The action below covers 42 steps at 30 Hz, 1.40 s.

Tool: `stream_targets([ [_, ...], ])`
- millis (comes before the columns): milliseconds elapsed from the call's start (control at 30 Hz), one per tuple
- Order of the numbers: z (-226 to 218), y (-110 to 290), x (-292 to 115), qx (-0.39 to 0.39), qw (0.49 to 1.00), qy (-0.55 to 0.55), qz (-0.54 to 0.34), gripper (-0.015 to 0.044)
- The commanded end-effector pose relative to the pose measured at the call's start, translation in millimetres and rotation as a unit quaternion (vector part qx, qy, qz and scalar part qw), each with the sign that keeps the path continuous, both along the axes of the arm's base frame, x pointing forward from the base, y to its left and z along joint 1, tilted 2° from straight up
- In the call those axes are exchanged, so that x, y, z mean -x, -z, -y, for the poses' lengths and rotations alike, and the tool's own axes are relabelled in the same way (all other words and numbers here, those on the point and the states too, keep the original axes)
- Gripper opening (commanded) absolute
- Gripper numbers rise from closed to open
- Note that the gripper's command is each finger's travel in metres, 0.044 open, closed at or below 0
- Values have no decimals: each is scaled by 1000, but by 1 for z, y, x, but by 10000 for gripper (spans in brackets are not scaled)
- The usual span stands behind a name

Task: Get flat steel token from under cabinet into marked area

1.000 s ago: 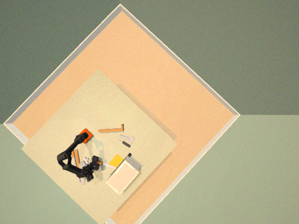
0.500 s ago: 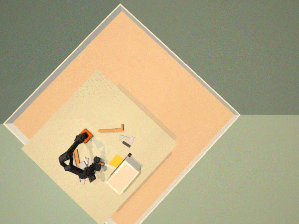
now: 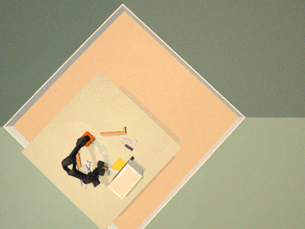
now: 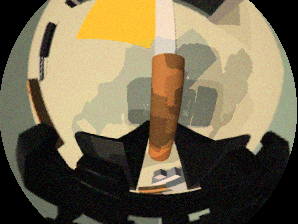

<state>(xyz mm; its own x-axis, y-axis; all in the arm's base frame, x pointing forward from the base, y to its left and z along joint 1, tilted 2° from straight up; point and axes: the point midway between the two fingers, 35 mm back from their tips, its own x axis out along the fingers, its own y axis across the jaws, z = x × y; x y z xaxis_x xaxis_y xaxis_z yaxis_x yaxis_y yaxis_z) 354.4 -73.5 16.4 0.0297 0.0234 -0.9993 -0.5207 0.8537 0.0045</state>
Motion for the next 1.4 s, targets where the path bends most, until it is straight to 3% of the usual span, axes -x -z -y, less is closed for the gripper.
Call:
stream_targets([
  [0, -3, 0, -5, 2, 1000, 1, 0, 0],
  [1367, -26, -3, -46, 1, 1000, 1, 2, 0],
])
